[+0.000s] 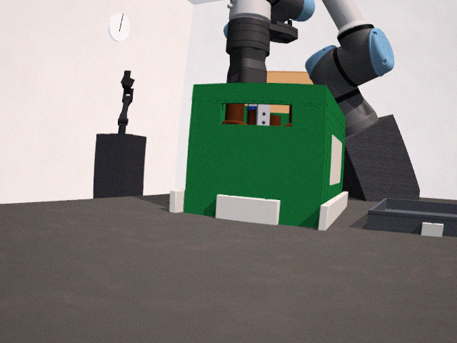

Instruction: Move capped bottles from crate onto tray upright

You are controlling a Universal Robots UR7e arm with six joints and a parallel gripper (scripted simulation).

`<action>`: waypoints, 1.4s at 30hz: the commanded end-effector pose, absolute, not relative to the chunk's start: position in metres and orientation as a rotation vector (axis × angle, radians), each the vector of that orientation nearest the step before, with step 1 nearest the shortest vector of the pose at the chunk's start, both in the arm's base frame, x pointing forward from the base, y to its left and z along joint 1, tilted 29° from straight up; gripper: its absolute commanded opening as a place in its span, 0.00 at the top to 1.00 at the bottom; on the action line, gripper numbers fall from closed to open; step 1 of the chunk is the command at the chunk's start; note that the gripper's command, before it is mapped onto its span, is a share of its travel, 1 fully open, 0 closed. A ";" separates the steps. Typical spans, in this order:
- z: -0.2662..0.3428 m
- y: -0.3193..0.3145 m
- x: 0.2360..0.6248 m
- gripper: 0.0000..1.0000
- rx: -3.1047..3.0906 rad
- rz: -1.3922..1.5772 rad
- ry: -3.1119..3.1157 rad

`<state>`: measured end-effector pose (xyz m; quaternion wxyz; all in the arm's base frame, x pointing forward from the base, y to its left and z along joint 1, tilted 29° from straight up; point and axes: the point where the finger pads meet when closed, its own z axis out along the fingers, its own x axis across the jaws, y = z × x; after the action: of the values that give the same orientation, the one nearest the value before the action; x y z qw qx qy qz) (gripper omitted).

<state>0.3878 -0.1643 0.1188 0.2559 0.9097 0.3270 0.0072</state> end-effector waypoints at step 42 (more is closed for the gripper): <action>0.160 -0.143 0.380 1.00 2.472 0.017 0.888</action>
<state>0.3835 -0.1530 0.1413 0.2566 0.9095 0.3270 0.0080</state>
